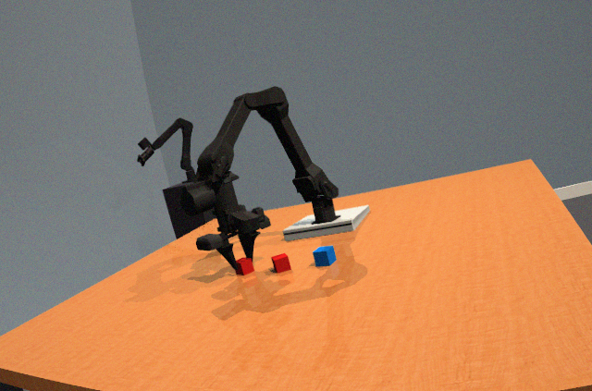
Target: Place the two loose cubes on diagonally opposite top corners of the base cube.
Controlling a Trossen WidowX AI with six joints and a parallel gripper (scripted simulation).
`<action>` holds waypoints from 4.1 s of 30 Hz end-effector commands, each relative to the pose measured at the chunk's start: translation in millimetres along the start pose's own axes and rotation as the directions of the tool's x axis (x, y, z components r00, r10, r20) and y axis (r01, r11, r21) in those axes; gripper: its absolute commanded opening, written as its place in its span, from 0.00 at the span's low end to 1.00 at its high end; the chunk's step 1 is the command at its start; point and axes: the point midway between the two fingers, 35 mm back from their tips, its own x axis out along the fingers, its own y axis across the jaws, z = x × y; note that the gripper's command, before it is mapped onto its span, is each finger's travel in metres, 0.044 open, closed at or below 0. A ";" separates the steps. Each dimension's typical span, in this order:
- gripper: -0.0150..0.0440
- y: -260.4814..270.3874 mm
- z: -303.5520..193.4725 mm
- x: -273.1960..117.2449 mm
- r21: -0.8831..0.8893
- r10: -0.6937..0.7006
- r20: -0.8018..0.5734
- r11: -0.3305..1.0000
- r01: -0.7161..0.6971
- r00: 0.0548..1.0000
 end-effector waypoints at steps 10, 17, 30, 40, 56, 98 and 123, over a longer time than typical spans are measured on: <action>0.43 -2.9 -0.3 -15.9 -0.004 -0.001 -0.004 1.000 0.001 1.000; 0.43 -5.1 -0.1 -37.6 -0.004 -0.001 -0.004 1.000 0.001 1.000; 0.43 -4.5 0.1 -78.9 -0.004 -0.001 -0.004 1.000 0.001 1.000; 0.43 -0.1 -0.2 -108.7 -0.004 -0.001 -0.004 1.000 0.001 1.000; 0.43 4.7 35.3 -101.6 0.353 -0.002 0.000 0.936 0.002 1.000; 0.43 44.9 137.8 -76.9 0.997 0.002 0.011 0.076 -0.011 1.000; 0.43 73.6 176.5 -65.8 0.912 0.006 0.014 -0.411 -0.010 1.000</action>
